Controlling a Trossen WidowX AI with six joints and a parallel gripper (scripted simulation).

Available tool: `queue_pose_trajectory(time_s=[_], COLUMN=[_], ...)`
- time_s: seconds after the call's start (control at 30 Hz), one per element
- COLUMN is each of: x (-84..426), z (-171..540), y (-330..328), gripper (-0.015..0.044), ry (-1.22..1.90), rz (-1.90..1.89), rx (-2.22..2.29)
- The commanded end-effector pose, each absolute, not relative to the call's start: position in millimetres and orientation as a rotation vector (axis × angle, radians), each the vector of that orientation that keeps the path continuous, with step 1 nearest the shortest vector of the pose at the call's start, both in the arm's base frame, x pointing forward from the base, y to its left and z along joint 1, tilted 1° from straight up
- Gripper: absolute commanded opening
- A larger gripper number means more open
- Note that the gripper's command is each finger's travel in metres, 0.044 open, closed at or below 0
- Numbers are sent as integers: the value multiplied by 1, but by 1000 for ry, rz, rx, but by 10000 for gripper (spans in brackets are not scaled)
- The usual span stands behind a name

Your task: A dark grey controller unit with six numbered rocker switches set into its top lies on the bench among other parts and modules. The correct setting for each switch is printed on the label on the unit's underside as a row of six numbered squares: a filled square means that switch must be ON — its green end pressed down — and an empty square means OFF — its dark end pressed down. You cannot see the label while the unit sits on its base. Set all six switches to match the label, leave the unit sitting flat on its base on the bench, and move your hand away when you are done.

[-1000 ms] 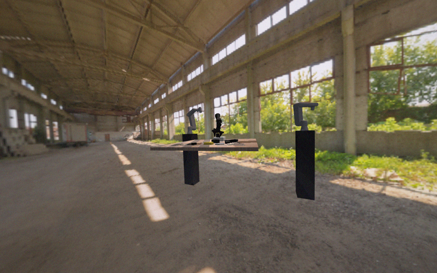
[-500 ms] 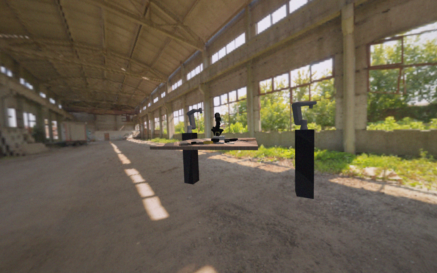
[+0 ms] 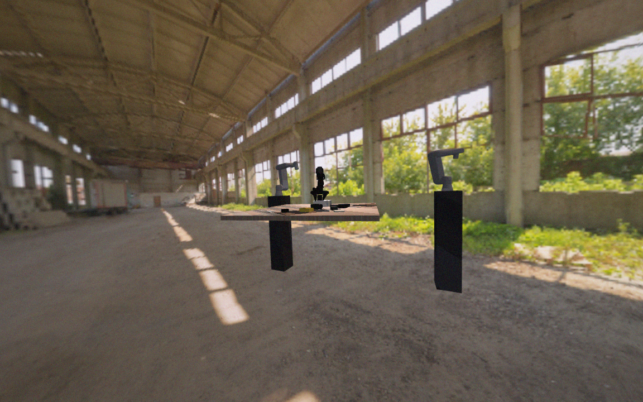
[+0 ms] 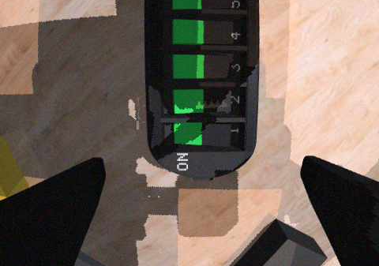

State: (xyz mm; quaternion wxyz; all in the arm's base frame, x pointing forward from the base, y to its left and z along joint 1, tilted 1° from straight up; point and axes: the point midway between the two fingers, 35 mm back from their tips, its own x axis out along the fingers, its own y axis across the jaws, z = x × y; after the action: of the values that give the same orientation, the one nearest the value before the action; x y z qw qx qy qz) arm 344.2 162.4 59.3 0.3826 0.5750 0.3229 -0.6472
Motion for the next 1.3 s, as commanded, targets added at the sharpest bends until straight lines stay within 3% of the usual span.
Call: queue_pose_trajectory(time_s=[0.0,0.9,1.03,1.27], x=[344,345,345,345], z=[50,9,9,9], y=[163,164,164,164], gripper=[440,440,335,327], ry=[830,830,830,830], rz=[-1657,-1657,-1657,-1657], rx=[1456,1456,1456,1456])
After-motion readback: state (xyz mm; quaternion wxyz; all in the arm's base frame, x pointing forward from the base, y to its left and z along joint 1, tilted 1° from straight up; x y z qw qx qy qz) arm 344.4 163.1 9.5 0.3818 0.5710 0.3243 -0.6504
